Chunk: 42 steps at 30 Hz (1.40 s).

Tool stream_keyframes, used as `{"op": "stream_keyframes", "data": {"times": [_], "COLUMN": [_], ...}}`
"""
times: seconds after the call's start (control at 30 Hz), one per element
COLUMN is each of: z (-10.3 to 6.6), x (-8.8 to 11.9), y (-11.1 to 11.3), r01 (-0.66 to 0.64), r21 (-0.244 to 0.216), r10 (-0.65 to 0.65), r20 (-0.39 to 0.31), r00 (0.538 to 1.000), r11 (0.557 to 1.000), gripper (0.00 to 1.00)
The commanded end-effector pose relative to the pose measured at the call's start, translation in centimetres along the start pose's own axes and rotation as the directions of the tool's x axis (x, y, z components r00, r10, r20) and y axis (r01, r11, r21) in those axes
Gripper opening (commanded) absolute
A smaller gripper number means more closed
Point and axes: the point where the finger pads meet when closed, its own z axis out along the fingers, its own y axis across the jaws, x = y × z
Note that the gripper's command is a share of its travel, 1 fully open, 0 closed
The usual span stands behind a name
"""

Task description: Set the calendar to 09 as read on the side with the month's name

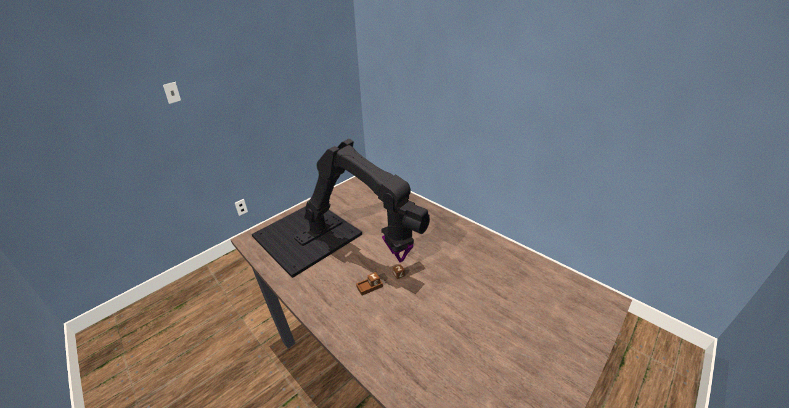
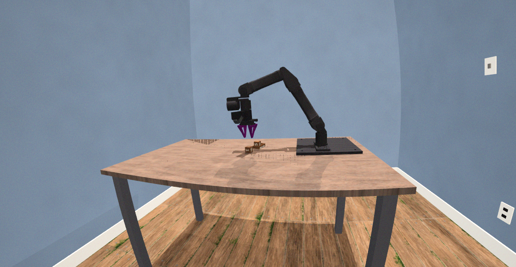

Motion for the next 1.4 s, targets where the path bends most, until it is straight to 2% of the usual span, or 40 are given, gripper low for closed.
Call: {"op": "stream_keyframes", "data": {"times": [0.0,0.73,1.37], "z": [-0.5,2.5,3.8], "x": [-0.2,-0.2,-0.1], "y": [-0.4,-0.5,-0.5], "r01": [0.001,0.001,0.001], "r21": [0.025,0.025,0.025], "r10": [-0.001,-0.001,-0.001], "r20": [0.012,0.012,0.012], "r00": [1.000,1.000,1.000], "r11": [1.000,1.000,1.000], "gripper": [0.47,0.47,0.47]}}
